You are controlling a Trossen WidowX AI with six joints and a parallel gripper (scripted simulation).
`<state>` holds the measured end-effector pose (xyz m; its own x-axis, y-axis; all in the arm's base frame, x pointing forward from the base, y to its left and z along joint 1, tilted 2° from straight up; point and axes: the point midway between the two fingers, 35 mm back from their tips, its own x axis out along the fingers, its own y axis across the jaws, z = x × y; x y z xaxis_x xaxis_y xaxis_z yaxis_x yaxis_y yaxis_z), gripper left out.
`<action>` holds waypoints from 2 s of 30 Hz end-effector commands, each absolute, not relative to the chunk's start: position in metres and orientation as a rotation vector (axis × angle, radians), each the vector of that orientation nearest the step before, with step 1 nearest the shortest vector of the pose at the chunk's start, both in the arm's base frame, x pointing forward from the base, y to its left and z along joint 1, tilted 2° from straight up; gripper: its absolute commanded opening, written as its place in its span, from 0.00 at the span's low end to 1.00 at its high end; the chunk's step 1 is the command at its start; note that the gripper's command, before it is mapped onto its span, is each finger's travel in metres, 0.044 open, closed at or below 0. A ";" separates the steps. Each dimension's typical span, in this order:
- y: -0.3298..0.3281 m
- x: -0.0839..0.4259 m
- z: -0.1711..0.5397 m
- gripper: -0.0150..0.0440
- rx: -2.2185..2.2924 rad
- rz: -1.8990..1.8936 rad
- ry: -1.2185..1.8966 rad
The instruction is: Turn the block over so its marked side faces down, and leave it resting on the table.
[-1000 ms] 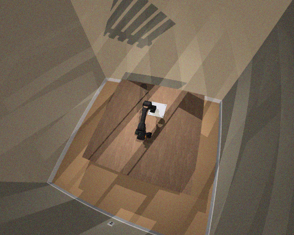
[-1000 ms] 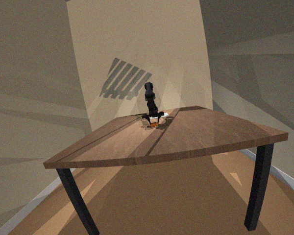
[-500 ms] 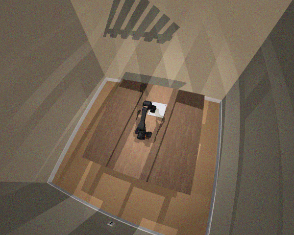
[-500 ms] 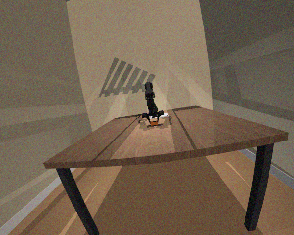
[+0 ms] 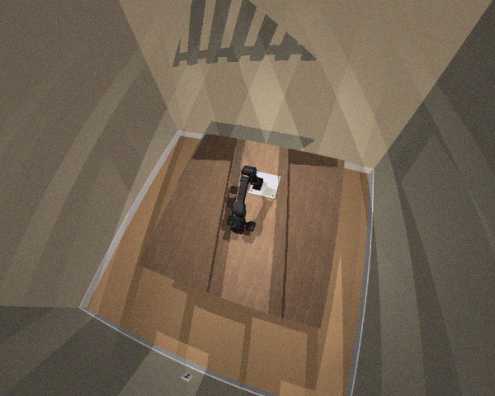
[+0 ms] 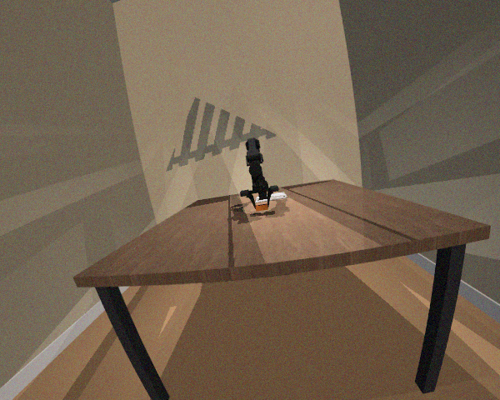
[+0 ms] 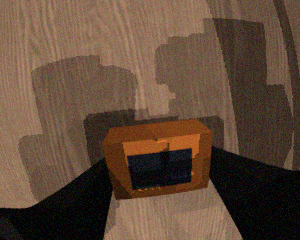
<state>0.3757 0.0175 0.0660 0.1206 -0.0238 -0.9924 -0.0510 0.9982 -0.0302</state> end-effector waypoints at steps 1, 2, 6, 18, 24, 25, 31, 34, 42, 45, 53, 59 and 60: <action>0.018 0.375 0.065 0.25 -0.057 0.022 1.394; 0.018 0.376 0.065 0.25 -0.057 0.023 1.379; 0.018 0.376 0.064 0.25 -0.055 0.024 1.319; 0.018 0.373 0.062 0.25 -0.052 0.027 1.139; 0.018 0.370 0.062 0.25 -0.050 0.030 1.049; 0.018 0.370 0.063 0.25 -0.050 0.030 1.034; 0.017 0.366 0.064 0.25 -0.050 0.032 0.966; 0.017 0.366 0.063 0.25 -0.049 0.032 0.964; 0.018 0.378 0.047 0.25 -0.043 0.034 0.857; 0.018 0.381 0.042 0.25 -0.042 0.035 0.813; 0.018 0.385 0.031 0.25 -0.040 0.038 0.695; 0.018 0.383 0.027 0.25 -0.039 0.040 0.606; 0.018 0.382 0.027 0.25 -0.039 0.040 0.592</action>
<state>0.3888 0.0175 0.0353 0.8208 0.0202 -0.5708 -0.0411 0.9989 -0.0236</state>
